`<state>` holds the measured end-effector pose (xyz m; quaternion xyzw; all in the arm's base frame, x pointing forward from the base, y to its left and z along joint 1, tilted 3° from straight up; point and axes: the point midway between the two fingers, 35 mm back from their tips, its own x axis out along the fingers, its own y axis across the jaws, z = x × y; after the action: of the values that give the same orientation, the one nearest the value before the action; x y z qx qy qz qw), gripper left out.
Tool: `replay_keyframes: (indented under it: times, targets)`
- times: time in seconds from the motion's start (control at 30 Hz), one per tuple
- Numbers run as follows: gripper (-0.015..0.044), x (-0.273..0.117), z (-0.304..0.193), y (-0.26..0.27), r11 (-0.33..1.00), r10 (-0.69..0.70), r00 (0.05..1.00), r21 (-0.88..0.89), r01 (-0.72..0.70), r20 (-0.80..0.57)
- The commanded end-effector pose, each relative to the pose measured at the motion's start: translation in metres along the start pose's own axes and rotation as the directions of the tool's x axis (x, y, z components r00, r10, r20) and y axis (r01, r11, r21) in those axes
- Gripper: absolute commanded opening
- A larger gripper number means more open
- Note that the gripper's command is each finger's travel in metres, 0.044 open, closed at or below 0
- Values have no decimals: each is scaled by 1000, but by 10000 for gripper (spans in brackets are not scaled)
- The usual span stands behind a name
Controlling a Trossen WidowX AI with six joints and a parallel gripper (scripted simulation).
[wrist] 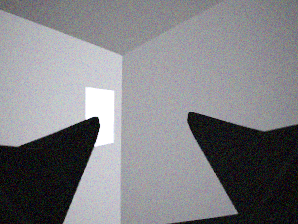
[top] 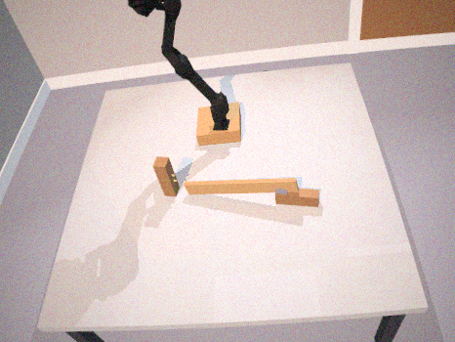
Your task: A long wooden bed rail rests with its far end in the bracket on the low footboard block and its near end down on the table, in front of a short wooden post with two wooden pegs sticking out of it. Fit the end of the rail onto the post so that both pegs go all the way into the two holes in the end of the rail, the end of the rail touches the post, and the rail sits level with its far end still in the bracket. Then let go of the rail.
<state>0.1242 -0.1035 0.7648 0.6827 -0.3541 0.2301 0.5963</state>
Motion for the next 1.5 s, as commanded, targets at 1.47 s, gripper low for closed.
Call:
replay_keyframes:
  times: [1.47]
  targets:
    - [440,-102,-354,-183,-243,-209,743,-702,-669,-636]
